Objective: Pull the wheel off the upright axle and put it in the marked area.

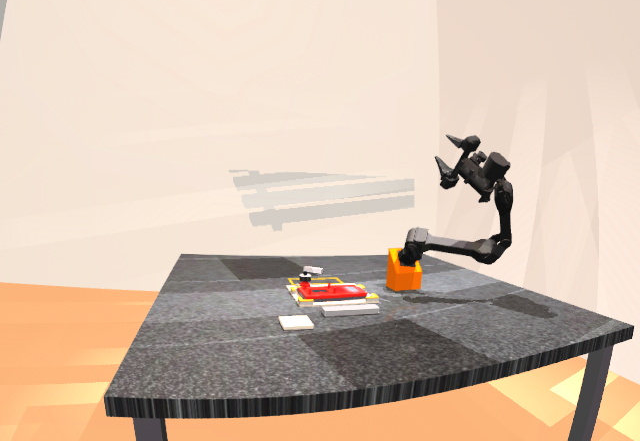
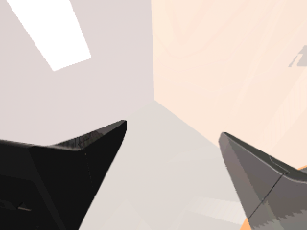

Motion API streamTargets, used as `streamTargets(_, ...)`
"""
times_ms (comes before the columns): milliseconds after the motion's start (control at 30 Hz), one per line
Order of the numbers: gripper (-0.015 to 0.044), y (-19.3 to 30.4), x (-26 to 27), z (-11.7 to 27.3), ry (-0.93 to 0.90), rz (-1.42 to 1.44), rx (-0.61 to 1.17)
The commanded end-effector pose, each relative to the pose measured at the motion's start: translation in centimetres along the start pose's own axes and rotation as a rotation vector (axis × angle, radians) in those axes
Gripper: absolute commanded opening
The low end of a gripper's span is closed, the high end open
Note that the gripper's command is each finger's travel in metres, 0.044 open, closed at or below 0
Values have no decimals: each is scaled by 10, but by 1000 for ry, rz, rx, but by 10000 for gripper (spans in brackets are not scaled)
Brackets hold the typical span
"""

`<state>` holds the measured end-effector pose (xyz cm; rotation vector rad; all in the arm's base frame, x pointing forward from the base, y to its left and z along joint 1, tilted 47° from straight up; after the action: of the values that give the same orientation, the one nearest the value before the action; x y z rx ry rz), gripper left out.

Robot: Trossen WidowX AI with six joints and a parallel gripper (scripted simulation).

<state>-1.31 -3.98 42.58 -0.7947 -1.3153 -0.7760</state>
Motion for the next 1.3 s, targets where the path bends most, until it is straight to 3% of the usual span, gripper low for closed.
streamTargets(0,374,1,0,-1,2,3,2)
streamTargets(100,300,9,2,-10,26,56,26)
streamTargets(667,300,106,-9,-105,253,686,392)
streamTargets(1267,300,206,-77,-188,415,1252,1003)
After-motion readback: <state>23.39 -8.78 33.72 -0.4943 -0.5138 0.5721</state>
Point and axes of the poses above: the point midway between the two fingers, 35 mm back from their tips, its own z axis back along the fingers, its own x axis across the jaws, y = z × x, the point moved 8 cm from there along z, back along the fingers, and after that the axes turned 6 degrees about z, right-handed, at the moved point
